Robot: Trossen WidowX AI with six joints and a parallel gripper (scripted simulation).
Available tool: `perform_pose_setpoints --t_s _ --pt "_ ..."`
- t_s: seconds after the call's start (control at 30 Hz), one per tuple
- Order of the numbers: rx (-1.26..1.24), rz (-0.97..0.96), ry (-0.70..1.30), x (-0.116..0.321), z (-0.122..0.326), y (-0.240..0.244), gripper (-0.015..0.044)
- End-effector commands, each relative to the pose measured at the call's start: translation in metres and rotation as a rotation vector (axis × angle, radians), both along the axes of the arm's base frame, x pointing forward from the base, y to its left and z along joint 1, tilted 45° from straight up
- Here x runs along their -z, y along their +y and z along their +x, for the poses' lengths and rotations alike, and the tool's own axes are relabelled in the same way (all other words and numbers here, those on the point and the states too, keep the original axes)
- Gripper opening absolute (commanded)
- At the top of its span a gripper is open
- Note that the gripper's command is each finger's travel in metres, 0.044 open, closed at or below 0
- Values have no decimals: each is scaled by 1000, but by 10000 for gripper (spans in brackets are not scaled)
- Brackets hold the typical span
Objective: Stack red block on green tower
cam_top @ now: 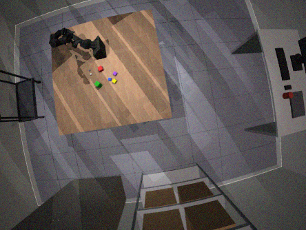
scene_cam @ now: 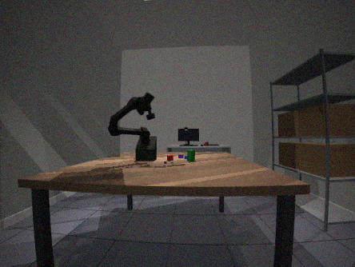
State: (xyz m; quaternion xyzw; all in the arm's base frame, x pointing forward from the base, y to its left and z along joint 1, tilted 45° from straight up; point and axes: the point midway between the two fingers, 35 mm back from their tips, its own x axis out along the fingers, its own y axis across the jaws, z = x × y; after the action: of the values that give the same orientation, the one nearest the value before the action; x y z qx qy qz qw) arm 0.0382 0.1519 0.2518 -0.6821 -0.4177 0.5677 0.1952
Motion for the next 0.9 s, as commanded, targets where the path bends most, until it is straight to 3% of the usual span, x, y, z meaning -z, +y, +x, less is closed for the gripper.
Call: perform_pose_setpoints --t_s 0.0,0.47,0.87 --pt "251 -125 195 24 31 4 440" --pt "1041 -386 610 93 102 -11 440" --pt "1767 -472 744 150 142 -44 440"
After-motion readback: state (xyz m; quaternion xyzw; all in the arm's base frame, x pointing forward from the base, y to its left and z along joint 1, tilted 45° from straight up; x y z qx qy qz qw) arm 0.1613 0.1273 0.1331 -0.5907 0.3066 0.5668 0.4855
